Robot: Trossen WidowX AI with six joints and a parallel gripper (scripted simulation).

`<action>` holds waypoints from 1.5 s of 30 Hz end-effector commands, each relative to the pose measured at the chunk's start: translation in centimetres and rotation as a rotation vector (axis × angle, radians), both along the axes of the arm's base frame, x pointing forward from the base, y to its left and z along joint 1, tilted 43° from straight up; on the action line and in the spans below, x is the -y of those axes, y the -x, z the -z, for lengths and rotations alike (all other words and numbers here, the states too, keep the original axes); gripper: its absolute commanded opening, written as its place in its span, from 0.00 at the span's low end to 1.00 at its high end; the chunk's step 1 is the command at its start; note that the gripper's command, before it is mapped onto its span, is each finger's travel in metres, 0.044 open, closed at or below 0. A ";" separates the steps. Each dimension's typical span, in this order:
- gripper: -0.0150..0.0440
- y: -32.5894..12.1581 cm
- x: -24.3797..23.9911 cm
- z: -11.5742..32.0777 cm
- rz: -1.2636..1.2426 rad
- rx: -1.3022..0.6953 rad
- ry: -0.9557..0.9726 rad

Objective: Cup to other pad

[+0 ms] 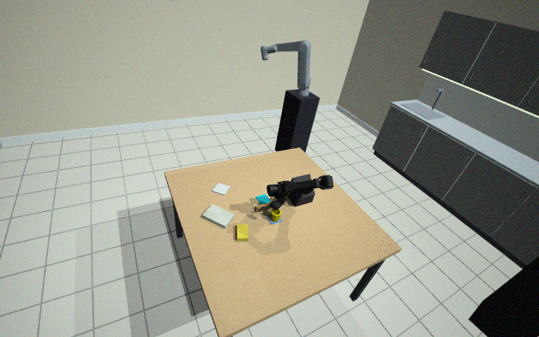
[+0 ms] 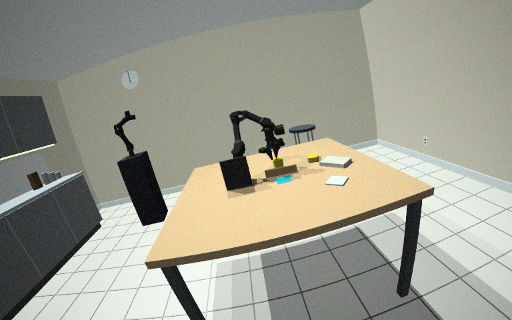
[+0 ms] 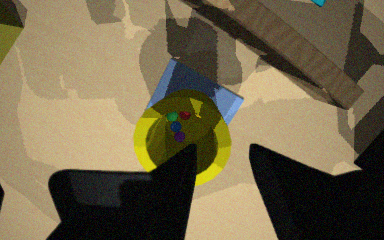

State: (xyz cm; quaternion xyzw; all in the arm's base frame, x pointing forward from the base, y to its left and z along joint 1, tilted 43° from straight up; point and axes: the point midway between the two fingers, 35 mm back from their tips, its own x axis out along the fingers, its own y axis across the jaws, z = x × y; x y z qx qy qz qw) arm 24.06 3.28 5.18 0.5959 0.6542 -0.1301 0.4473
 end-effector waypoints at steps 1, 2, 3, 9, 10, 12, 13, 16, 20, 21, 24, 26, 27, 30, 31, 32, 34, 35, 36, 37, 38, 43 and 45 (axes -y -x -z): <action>0.54 0.1 -0.5 0.6 0.002 -0.007 -0.006; 0.54 0.0 -0.6 0.7 0.003 -0.007 -0.006; 0.54 0.0 -0.7 0.8 0.003 -0.007 -0.006; 0.54 -0.1 -1.4 1.5 0.003 -0.007 -0.006; 0.54 -0.1 -1.5 1.7 0.003 -0.007 -0.007; 0.54 -0.1 -1.7 1.9 0.003 -0.007 -0.007; 0.54 -0.1 -1.9 2.0 0.003 -0.007 -0.007; 0.54 -0.2 -2.2 2.4 0.002 -0.006 -0.008; 0.54 -0.2 -2.7 2.8 0.002 -0.006 -0.009; 0.54 -0.2 -2.8 2.9 0.002 -0.006 -0.009; 0.54 -0.2 -3.1 3.2 0.002 -0.006 -0.011; 0.54 -0.2 -3.3 3.4 0.002 -0.006 -0.011; 0.54 -0.2 -3.3 3.4 0.002 -0.006 -0.011; 0.54 -0.2 -3.3 3.4 0.002 -0.006 -0.011; 0.53 -0.3 -3.2 3.3 -0.001 -0.001 -0.006; 0.51 -0.3 -3.2 3.3 -0.001 -0.001 -0.006; 0.49 -0.3 -3.2 3.3 -0.001 -0.001 -0.006; 0.48 -0.3 -3.2 3.3 -0.001 -0.001 -0.006; 0.47 -0.3 -3.2 3.3 -0.001 -0.001 -0.006; 0.46 -0.3 -3.2 3.3 -0.001 -0.001 -0.006; 0.45 -0.3 -3.2 3.3 -0.001 -0.001 -0.006; 0.39 -0.3 -3.2 3.3 -0.001 -0.001 -0.006; 0.37 -0.3 -3.2 3.3 -0.001 -0.001 -0.006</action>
